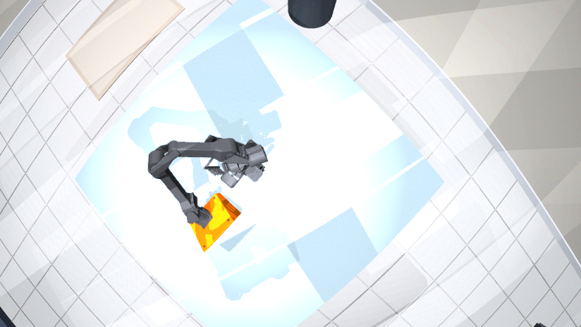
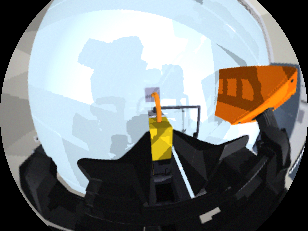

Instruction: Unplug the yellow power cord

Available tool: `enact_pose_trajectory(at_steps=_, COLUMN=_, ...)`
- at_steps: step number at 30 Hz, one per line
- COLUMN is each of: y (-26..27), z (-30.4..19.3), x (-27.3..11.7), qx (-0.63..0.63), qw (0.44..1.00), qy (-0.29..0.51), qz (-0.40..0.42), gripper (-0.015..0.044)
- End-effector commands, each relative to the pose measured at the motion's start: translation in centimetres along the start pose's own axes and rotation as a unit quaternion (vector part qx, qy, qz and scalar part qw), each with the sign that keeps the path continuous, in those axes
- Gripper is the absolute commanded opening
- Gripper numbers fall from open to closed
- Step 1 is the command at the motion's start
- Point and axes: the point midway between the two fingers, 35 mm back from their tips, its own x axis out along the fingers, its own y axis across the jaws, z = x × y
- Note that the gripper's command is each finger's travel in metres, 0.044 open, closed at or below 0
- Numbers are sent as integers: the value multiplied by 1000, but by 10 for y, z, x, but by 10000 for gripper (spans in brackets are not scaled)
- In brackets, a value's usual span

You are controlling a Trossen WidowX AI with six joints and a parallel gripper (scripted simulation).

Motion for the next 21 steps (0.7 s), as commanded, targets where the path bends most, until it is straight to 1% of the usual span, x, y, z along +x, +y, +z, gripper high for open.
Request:
enact_pose_trajectory(at_steps=1, y=0, z=0, x=-1, qx=0, qw=1000, qy=0, qz=1, gripper=0)
enact_pose_trajectory(at_steps=21, y=3, z=30, x=-2, qx=1, qw=1000, qy=-2, qz=1, gripper=0)
